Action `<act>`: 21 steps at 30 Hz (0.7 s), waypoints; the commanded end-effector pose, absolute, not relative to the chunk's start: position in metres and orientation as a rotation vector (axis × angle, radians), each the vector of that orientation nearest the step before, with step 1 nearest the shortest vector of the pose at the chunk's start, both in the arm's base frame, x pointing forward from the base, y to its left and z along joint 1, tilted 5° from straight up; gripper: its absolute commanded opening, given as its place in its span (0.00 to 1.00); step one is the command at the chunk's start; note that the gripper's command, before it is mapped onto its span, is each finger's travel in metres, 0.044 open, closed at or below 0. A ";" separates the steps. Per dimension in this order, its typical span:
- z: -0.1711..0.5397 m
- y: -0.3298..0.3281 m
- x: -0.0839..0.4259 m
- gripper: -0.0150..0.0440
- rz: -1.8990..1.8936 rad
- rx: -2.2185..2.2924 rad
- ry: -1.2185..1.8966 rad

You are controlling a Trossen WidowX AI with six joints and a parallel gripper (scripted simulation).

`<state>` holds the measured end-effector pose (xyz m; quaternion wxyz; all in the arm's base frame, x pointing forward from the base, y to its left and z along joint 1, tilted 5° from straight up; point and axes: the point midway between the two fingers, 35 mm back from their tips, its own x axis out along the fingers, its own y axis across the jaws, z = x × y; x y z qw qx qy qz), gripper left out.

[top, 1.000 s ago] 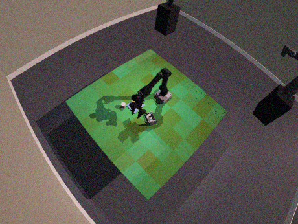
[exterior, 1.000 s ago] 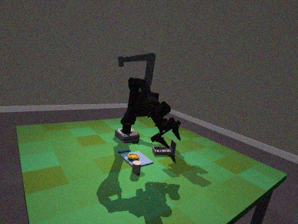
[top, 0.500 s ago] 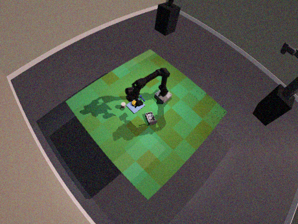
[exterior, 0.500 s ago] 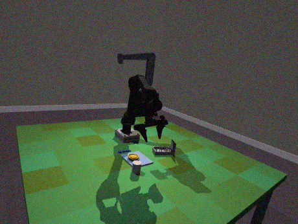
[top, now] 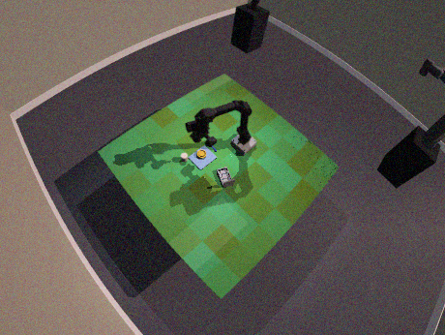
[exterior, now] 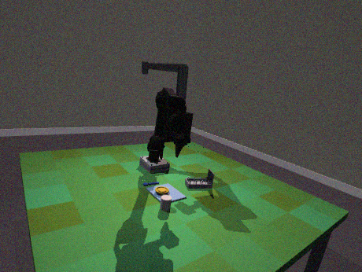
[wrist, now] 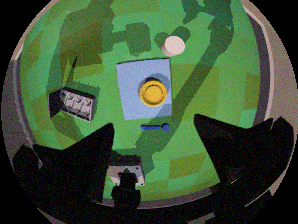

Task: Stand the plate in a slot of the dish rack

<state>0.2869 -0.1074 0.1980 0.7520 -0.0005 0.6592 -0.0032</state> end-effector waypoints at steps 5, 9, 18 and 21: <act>0.141 -0.117 0.292 0.93 -0.004 -0.011 1.459; 0.092 -0.120 0.289 0.93 -0.004 -0.011 1.460; 0.080 -0.120 0.288 0.93 -0.004 -0.011 1.460; 0.076 -0.120 0.289 0.93 -0.004 -0.011 1.460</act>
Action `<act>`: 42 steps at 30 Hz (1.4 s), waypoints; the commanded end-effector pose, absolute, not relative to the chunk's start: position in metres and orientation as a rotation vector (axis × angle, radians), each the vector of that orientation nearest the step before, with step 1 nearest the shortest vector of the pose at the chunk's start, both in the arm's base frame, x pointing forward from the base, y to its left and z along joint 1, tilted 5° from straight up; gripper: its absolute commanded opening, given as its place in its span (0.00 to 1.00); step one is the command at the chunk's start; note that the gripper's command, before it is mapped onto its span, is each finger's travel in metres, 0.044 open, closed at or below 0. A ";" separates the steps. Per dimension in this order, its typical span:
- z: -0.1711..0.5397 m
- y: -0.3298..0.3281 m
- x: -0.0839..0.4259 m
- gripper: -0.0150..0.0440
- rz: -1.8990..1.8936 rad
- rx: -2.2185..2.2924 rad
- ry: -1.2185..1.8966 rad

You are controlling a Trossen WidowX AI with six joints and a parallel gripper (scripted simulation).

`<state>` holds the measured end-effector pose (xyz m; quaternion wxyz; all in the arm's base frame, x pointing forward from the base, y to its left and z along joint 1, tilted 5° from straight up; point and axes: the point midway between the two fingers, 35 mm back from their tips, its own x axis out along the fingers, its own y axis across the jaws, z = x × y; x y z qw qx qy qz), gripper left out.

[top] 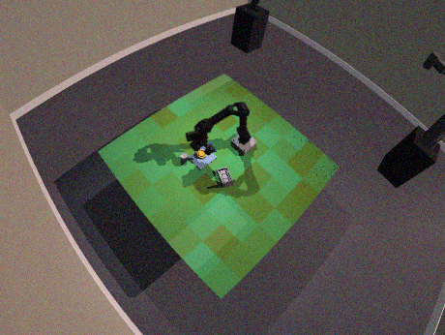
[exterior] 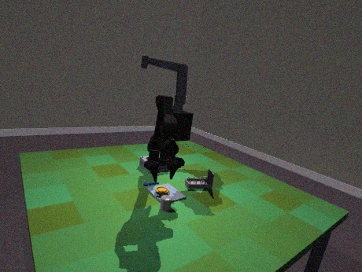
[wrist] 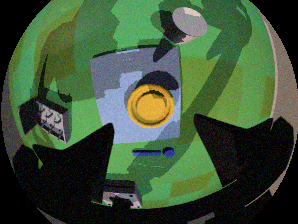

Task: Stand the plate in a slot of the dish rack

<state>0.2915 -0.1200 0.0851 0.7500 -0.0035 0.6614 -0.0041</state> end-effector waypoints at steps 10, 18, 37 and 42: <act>0.060 -0.120 0.292 0.93 -0.004 -0.011 1.460; 0.047 -0.121 0.295 0.93 -0.004 -0.011 1.460; 0.026 -0.120 0.297 0.87 -0.004 -0.011 1.460; 0.026 -0.120 0.297 0.87 -0.004 -0.011 1.460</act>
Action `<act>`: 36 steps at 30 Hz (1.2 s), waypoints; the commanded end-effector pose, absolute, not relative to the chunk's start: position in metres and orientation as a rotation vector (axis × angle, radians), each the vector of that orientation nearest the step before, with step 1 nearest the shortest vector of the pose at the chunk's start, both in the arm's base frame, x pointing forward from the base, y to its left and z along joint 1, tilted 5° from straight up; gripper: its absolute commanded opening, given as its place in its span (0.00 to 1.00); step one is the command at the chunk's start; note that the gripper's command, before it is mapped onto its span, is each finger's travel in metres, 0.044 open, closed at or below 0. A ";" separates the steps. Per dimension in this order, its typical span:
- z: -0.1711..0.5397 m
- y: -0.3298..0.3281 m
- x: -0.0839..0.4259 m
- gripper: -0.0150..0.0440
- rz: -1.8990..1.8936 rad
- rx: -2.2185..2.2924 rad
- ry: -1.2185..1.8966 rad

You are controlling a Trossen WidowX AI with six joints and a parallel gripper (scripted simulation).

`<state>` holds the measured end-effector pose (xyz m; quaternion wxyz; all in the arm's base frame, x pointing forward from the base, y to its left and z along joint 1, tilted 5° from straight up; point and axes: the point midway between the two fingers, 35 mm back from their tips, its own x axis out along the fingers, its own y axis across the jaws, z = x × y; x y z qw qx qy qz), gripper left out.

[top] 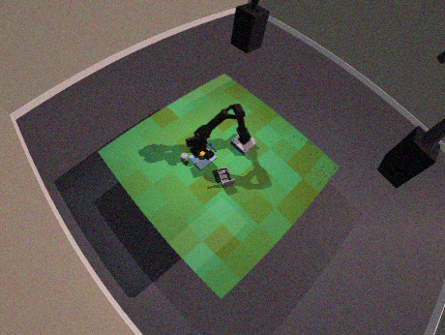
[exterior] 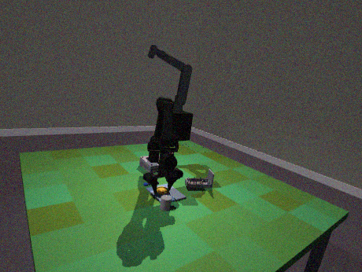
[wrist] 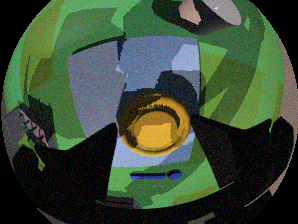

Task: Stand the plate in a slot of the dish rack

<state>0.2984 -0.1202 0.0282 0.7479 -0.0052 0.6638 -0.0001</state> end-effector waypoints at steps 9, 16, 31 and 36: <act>0.026 -0.120 0.297 0.77 -0.004 -0.011 1.460; 0.037 -0.122 0.299 0.52 -0.004 -0.011 1.459; 0.110 -0.127 0.303 0.25 -0.008 -0.016 1.454; 0.132 -0.127 0.302 0.25 -0.007 -0.015 1.454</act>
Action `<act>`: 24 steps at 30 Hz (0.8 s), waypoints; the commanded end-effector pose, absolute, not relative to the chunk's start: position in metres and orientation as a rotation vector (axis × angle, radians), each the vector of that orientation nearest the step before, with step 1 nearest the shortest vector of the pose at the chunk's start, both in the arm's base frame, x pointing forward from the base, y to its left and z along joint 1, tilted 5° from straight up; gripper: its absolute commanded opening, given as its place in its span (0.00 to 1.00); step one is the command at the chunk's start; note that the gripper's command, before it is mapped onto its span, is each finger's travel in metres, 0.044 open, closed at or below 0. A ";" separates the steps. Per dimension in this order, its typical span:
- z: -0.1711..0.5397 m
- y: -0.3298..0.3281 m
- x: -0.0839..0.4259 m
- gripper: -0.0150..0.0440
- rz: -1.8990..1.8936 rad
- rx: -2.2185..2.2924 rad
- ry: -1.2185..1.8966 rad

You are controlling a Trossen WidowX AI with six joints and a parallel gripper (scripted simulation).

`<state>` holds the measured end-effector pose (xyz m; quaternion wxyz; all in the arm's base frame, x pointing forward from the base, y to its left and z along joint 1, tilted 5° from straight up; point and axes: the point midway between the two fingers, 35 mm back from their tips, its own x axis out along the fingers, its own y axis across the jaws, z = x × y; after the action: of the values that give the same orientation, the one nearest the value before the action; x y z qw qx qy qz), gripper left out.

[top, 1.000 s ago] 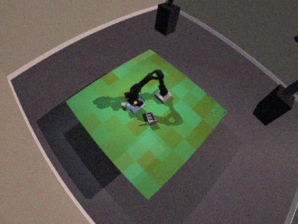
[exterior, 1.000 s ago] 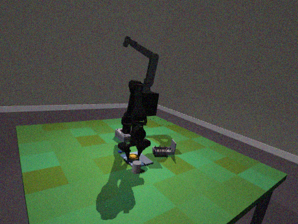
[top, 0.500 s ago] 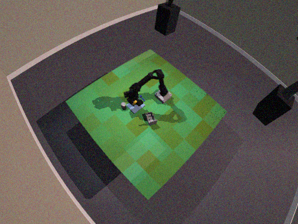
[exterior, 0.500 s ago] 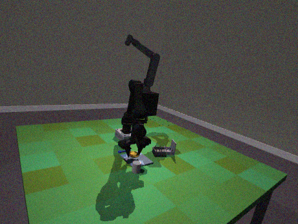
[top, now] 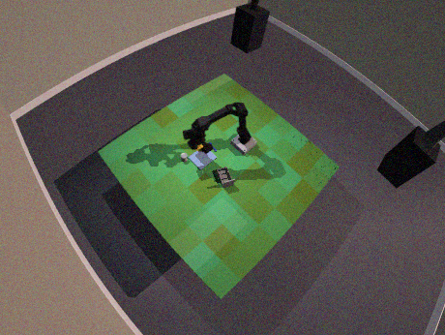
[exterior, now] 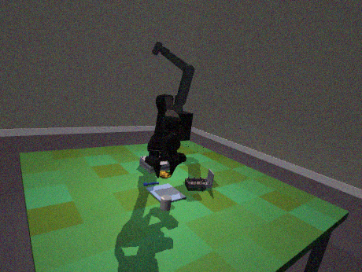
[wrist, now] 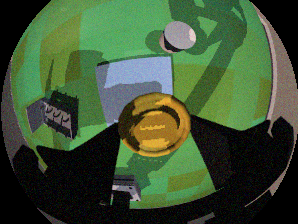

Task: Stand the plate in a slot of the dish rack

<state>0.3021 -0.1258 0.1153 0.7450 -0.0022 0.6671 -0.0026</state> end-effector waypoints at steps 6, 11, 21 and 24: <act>0.157 -0.127 0.300 0.25 -0.007 -0.014 1.456; 0.175 -0.126 0.298 0.25 -0.006 -0.013 1.457; 0.200 -0.123 0.294 0.25 -0.009 -0.008 1.458; 0.200 -0.092 0.291 0.25 -0.061 0.056 1.459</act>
<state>0.2947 -0.1175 0.1970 0.7459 0.0095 0.6659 -0.0157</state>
